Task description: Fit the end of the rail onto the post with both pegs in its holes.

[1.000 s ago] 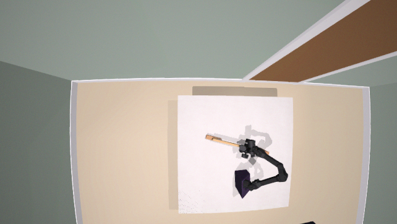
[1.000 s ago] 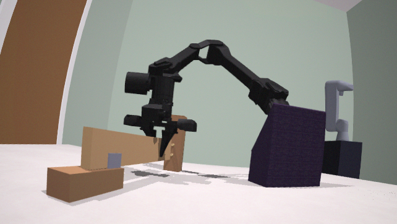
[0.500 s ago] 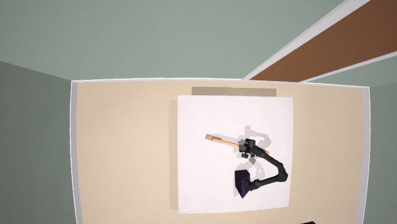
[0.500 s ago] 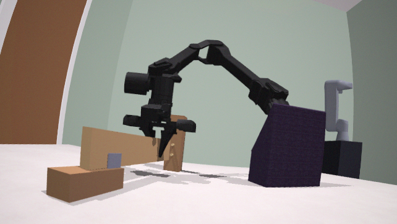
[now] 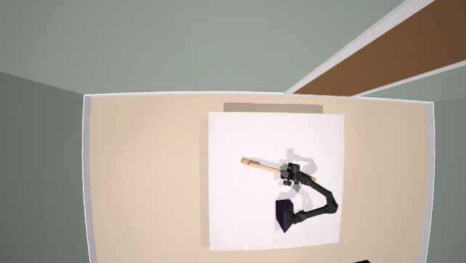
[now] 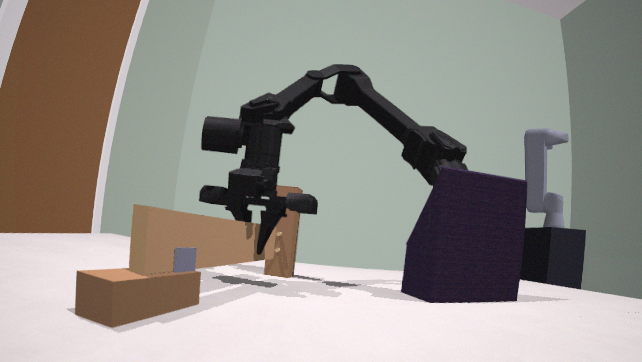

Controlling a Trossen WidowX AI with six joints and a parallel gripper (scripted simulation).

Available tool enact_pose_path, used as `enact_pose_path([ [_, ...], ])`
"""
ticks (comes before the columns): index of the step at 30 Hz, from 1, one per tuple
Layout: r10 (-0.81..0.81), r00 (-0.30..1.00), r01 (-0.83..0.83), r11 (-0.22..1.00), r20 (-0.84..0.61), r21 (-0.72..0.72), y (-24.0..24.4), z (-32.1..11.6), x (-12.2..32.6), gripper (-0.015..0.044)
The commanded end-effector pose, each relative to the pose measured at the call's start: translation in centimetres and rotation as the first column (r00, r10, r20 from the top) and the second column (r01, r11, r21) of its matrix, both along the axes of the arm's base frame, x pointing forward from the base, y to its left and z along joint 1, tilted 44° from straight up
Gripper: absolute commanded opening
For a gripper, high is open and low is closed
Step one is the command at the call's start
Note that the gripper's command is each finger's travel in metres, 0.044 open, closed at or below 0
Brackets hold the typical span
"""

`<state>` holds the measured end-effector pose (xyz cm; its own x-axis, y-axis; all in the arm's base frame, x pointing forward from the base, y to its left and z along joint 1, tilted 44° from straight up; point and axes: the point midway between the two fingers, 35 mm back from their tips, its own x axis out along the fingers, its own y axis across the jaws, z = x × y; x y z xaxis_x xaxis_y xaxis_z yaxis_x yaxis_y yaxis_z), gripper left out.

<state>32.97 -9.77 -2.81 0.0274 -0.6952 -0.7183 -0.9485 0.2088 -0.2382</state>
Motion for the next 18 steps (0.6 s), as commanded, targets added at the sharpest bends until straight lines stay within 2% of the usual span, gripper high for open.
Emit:
enact_pose_path([
  [1, 0.008, 1.0, -0.008, 1.0, 0.008, 0.006, 0.47, 0.06, 0.11, 0.0],
  [18, 0.008, 1.0, -0.008, 1.0, 0.008, 0.006, 0.34, -0.12, 0.03, 0.0],
])
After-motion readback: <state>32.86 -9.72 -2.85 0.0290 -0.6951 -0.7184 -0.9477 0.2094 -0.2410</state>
